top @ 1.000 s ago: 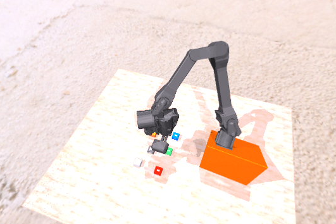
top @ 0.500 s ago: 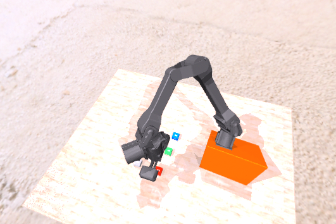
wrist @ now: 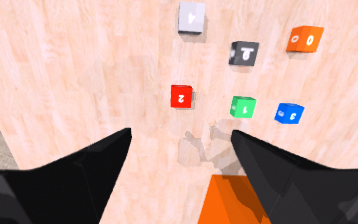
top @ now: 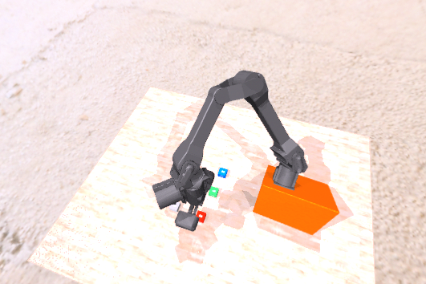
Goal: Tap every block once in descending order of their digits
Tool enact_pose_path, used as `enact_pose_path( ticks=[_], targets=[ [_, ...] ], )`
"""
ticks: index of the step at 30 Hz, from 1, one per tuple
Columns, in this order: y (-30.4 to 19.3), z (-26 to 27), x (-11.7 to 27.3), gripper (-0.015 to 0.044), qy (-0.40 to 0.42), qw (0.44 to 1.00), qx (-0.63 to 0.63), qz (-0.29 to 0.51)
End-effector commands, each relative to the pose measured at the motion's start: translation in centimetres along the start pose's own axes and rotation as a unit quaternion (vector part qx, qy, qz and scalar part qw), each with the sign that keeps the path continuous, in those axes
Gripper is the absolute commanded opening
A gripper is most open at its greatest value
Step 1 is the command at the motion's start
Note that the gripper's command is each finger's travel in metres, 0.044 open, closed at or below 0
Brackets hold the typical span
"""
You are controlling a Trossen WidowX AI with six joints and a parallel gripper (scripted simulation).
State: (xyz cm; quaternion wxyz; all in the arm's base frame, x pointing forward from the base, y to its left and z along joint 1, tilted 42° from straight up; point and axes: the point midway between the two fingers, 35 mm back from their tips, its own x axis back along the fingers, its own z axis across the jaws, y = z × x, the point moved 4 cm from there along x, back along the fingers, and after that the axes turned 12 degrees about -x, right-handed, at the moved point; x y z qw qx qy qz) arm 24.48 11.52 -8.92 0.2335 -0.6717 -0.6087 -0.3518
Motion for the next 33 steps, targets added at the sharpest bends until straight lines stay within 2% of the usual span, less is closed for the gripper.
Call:
enact_pose_path(
  ticks=[1, 3, 13, 33],
  targets=[
    [0.0, 0.0, 0.0, 0.0400, 0.001, 1.000, -0.002, 0.002],
    [0.7, 0.2, 0.0, 0.0400, 0.001, 1.000, -0.003, 0.002],
    [11.0, 1.2, 0.1, 0.0400, 0.000, 1.000, -0.005, -0.001],
    [11.1, 1.2, 0.1, 0.0400, 0.000, 1.000, -0.004, -0.001]
  ],
)
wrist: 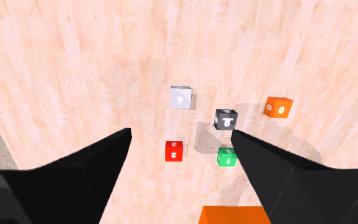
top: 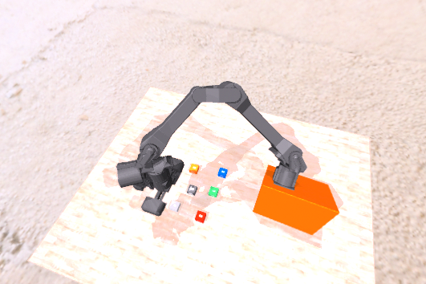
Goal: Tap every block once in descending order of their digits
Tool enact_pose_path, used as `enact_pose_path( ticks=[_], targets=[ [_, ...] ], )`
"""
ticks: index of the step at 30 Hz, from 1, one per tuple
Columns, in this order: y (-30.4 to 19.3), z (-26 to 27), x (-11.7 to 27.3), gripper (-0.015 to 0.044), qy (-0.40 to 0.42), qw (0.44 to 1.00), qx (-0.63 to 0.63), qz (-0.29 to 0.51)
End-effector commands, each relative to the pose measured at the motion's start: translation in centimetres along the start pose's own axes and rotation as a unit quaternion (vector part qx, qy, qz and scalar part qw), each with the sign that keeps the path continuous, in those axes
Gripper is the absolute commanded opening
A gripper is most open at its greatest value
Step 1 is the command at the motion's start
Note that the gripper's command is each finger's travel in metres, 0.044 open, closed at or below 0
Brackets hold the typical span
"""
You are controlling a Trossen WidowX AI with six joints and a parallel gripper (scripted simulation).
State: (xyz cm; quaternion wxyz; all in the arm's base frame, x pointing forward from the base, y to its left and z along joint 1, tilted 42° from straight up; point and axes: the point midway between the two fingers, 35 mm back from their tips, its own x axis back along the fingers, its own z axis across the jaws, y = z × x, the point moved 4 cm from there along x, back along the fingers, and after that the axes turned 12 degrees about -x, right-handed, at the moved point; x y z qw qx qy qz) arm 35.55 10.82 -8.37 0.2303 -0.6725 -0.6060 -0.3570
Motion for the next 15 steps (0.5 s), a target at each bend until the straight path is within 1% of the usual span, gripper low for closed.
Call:
enact_pose_path(
  ticks=[1, 3, 9, 15],
  targets=[
    [0.1, -0.3, 0.0, 0.0400, -0.002, 1.000, 0.002, -0.001],
    [0.0, -1.9, 0.1, 0.0400, -0.002, 1.000, 0.002, -0.001],
    [-1.4, -9.1, -0.1, 0.0400, -0.005, 1.000, 0.003, 0.000],
    [-1.7, -9.8, -0.1, 0.0400, -0.006, 1.000, 0.004, 0.000]
  ],
)
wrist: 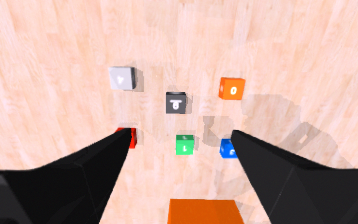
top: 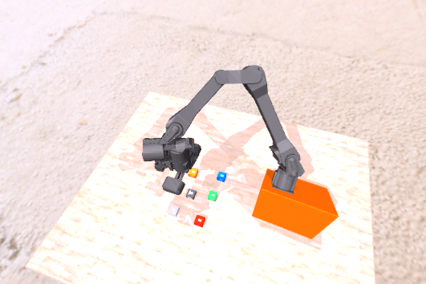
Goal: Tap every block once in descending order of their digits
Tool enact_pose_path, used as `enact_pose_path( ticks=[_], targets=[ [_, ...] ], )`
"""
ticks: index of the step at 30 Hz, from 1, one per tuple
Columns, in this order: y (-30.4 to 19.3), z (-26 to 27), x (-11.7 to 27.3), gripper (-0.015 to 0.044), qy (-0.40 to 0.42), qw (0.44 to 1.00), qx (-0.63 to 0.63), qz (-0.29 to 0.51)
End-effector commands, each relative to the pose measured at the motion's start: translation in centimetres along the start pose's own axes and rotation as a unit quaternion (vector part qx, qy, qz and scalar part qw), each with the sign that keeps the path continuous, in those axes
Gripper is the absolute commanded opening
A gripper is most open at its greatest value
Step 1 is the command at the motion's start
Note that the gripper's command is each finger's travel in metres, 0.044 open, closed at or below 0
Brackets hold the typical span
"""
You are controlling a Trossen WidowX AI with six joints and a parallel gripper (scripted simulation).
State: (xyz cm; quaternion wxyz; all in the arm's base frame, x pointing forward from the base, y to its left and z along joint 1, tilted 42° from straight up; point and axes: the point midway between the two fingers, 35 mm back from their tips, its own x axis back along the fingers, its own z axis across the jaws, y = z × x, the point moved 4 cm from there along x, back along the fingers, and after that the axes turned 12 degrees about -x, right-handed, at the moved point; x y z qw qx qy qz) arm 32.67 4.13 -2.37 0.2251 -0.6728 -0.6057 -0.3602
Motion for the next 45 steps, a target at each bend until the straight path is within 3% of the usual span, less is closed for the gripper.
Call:
enact_pose_path(
  ticks=[1, 19, 26, 45],
  targets=[
    [-0.6, -0.5, -0.3, 0.0400, -0.005, 1.000, 0.009, 0.002],
    [-0.4, -0.7, -0.3, 0.0400, -0.004, 1.000, 0.009, 0.002],
    [4.3, -8.6, -0.2, 0.0400, -0.007, 1.000, 0.009, 0.001],
    [4.3, -8.6, -0.2, 0.0400, -0.007, 1.000, 0.009, 0.001]
  ],
)
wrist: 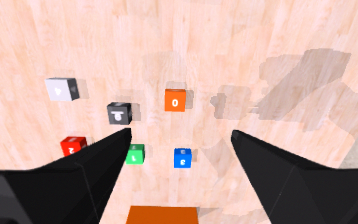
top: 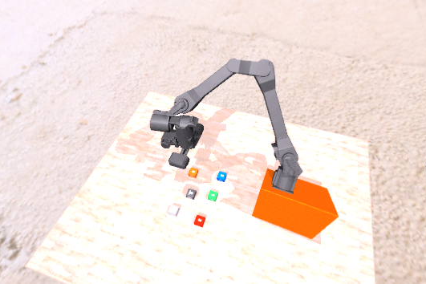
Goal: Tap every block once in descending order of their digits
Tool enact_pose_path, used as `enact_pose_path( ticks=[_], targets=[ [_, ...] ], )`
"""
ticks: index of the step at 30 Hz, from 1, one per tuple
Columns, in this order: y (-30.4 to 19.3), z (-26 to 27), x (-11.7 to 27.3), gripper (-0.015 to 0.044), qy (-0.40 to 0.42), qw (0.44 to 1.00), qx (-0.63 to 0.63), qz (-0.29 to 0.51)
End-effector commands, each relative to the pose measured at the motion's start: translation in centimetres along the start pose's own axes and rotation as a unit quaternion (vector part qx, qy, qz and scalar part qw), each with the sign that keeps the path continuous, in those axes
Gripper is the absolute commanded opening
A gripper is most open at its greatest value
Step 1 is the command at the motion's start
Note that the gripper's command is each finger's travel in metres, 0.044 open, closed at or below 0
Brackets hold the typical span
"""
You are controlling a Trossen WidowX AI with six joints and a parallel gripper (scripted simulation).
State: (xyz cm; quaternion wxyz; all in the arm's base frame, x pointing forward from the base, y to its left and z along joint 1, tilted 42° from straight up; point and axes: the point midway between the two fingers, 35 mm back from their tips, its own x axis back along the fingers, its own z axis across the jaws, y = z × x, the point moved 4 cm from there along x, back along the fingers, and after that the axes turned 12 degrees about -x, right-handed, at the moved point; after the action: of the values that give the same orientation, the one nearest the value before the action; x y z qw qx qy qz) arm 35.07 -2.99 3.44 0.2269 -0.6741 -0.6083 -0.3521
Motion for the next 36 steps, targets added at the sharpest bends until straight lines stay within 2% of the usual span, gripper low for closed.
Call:
enact_pose_path(
  ticks=[1, 5, 10, 16, 18, 22, 30, 36],
  targets=[
    [0.0, -0.1, 0.0, 0.0400, -0.002, 1.000, 0.002, 0.000],
    [-0.5, 1.1, 0.0, 0.0400, 0.000, 1.000, 0.002, 0.000],
    [-4.6, 7.8, 0.0, 0.0400, 0.001, 1.000, 0.002, 0.001],
    [-4.8, 8.1, 0.0, 0.0400, 0.001, 1.000, 0.002, 0.001],
    [-4.7, 8.1, -1.4, 0.0348, 0.001, 1.000, 0.002, 0.001],
    [-4.8, 8.0, -7.8, 0.0242, -0.001, 1.000, 0.002, 0.001],
    [-4.9, 8.0, -8.1, 0.0032, -0.001, 1.000, 0.002, 0.001],
    [-4.9, 8.0, -8.1, 0.0020, -0.001, 1.000, 0.002, 0.001]
  ],
)
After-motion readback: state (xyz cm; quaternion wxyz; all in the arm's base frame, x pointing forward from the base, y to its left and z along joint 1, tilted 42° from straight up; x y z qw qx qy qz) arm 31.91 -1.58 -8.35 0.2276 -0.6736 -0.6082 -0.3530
